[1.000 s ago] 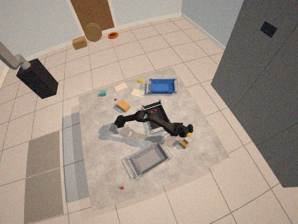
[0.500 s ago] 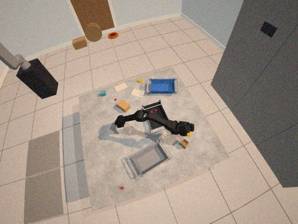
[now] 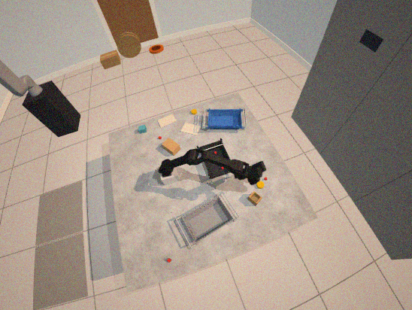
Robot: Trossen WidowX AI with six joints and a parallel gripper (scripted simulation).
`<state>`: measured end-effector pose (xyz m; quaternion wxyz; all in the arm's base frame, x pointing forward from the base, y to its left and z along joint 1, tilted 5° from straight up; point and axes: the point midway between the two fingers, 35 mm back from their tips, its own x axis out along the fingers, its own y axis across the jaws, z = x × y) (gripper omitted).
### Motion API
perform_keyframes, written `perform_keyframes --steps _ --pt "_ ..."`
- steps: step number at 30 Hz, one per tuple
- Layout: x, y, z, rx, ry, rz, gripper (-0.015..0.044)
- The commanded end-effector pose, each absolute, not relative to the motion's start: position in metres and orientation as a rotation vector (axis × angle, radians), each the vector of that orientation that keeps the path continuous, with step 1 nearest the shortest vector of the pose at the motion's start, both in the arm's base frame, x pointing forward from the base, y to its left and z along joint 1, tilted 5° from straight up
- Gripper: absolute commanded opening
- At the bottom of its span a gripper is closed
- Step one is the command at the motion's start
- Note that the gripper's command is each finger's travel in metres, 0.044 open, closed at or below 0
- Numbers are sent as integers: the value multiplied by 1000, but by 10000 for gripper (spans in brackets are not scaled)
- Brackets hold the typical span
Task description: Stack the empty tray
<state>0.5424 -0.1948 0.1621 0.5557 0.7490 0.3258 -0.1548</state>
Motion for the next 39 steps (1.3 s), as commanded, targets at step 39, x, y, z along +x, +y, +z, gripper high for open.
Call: perform_keyframes --steps 39 --pt "439 -142 87 -64 1449 39 80"
